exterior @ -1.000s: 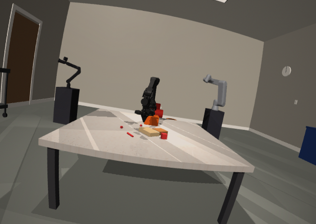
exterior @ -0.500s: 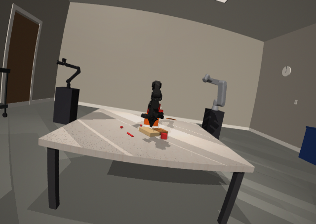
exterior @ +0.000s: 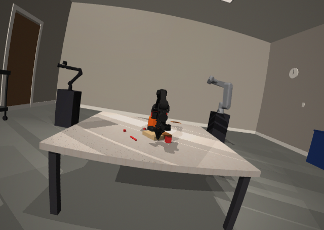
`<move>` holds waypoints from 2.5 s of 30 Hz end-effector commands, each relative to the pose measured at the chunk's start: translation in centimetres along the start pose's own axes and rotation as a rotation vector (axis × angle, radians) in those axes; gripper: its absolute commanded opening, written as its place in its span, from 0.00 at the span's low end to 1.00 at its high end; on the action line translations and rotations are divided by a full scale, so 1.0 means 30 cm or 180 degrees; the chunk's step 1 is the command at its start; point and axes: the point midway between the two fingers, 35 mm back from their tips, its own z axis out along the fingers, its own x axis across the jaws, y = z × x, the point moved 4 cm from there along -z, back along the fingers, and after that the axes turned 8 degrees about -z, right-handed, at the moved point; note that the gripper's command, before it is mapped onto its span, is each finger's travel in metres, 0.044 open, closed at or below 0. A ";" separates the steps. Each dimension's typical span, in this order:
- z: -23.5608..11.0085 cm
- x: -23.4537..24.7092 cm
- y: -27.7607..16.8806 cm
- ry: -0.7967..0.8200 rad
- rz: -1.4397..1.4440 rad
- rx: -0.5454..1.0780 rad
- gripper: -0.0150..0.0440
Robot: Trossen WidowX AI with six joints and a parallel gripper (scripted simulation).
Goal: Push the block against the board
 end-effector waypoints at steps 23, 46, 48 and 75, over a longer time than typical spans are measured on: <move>0.035 0.003 -0.061 0.0008 0.0012 0.0019 0.25; 0.034 -0.006 -0.062 0.0008 0.0012 0.0019 0.25; 0.034 -0.008 -0.051 0.0007 0.0012 0.0018 0.25; -0.111 -0.026 0.058 0.0006 0.0015 0.0004 0.25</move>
